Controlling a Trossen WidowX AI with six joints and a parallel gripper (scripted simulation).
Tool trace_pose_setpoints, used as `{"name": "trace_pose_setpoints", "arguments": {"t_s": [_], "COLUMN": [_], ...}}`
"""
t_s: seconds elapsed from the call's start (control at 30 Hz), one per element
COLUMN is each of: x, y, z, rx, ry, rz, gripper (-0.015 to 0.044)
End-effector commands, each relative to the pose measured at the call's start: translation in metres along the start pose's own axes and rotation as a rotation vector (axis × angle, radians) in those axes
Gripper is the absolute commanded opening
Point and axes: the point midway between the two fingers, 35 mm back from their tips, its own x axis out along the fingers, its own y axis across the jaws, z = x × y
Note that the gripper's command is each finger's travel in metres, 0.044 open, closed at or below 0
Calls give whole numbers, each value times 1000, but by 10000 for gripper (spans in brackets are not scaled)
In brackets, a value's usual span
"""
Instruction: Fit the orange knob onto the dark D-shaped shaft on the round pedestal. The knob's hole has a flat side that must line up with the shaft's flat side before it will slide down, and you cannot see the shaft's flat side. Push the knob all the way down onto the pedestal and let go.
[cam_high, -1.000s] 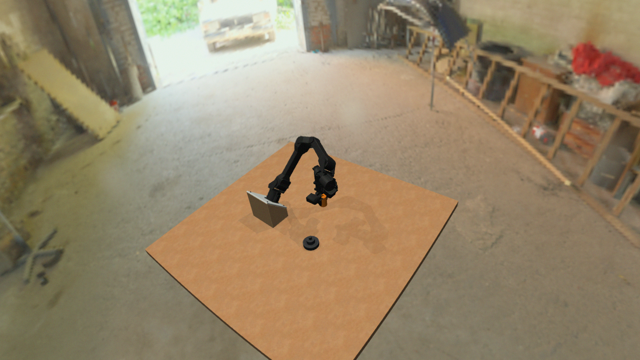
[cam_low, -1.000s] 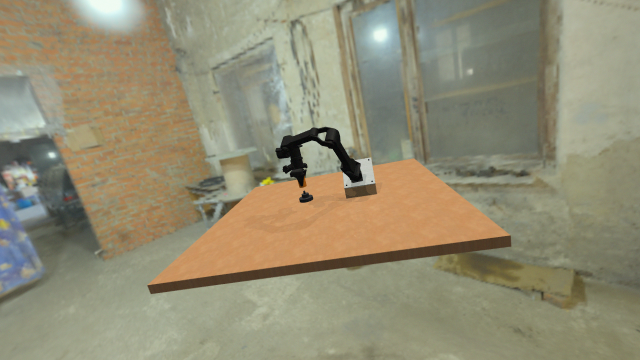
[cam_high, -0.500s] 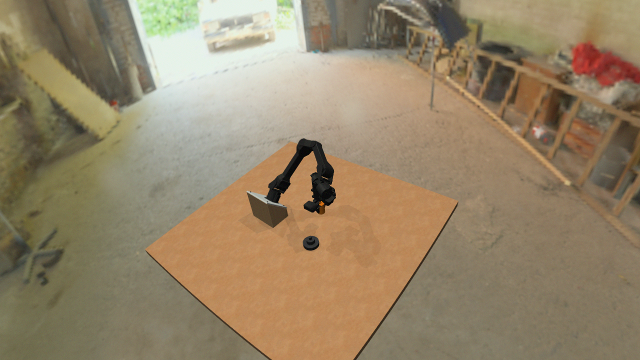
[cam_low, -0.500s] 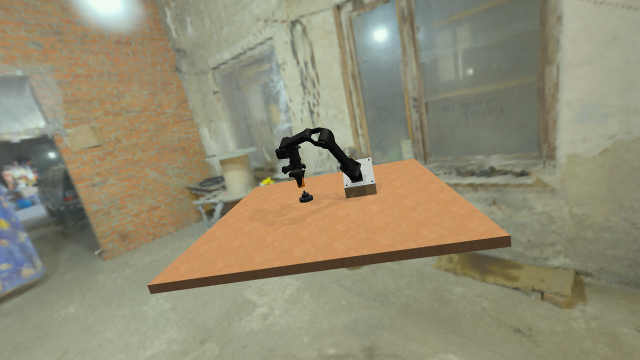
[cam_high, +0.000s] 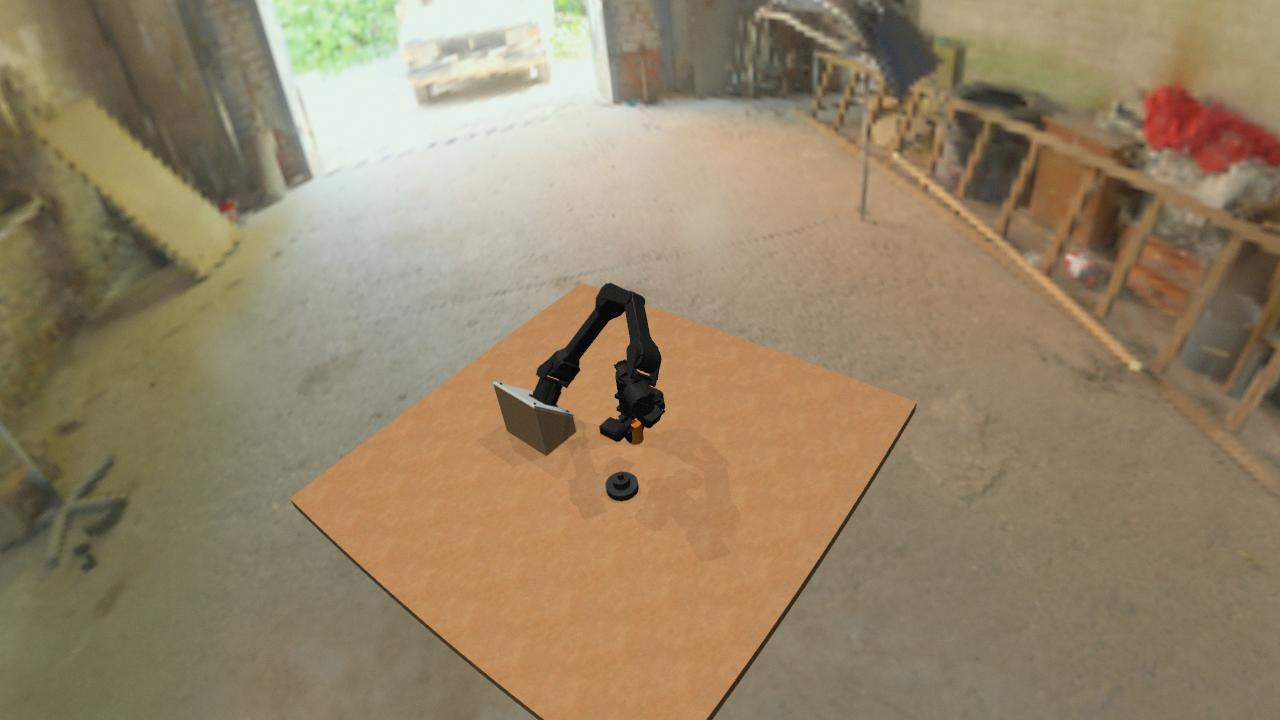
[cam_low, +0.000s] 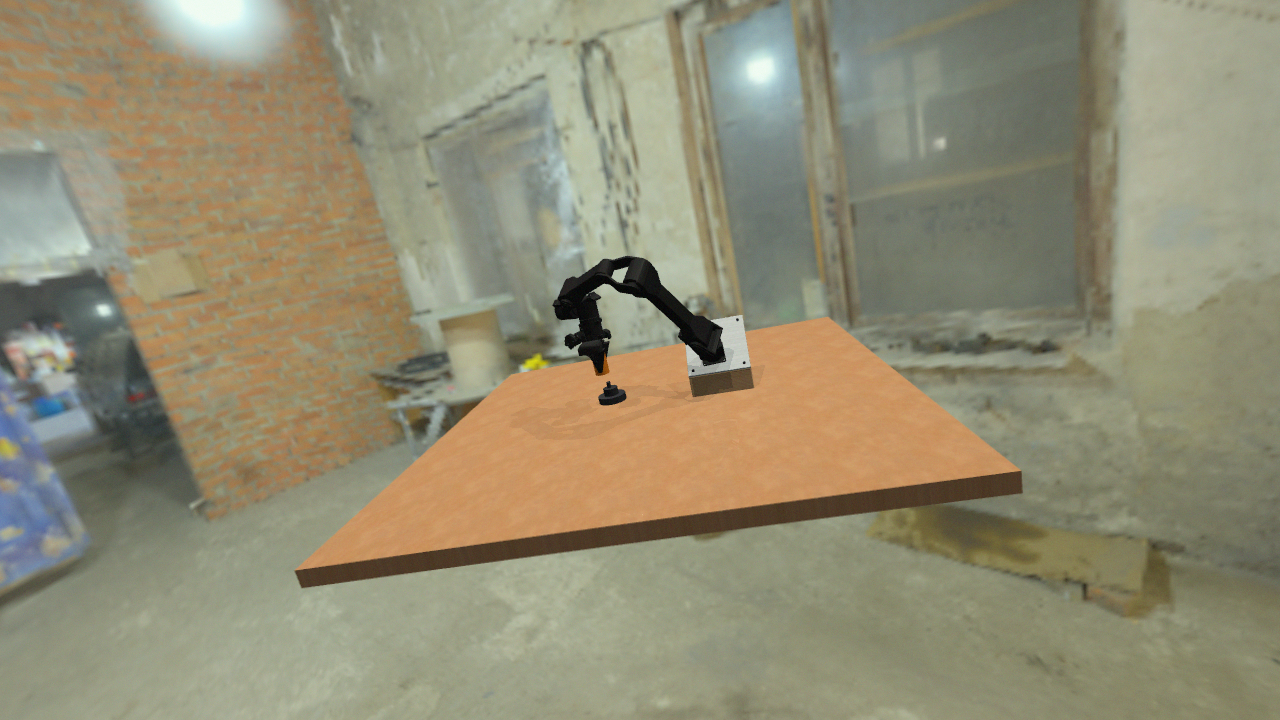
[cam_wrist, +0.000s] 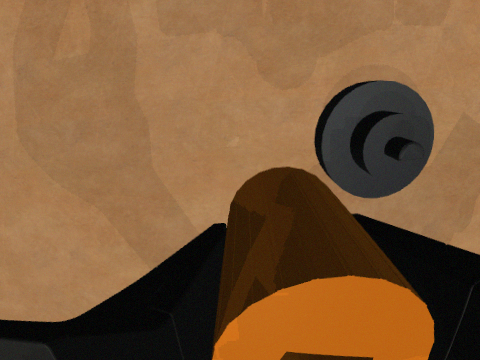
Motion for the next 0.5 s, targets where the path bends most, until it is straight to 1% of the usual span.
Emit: {"name": "trace_pose_setpoints", "arguments": {"t_s": [0.0,0.47], "x": [2,16], "y": [-15,-58], "z": [4,7], "rx": [-7,-9], "ry": [-6,-7], "rz": [-6,-5], "gripper": [0,0]}}
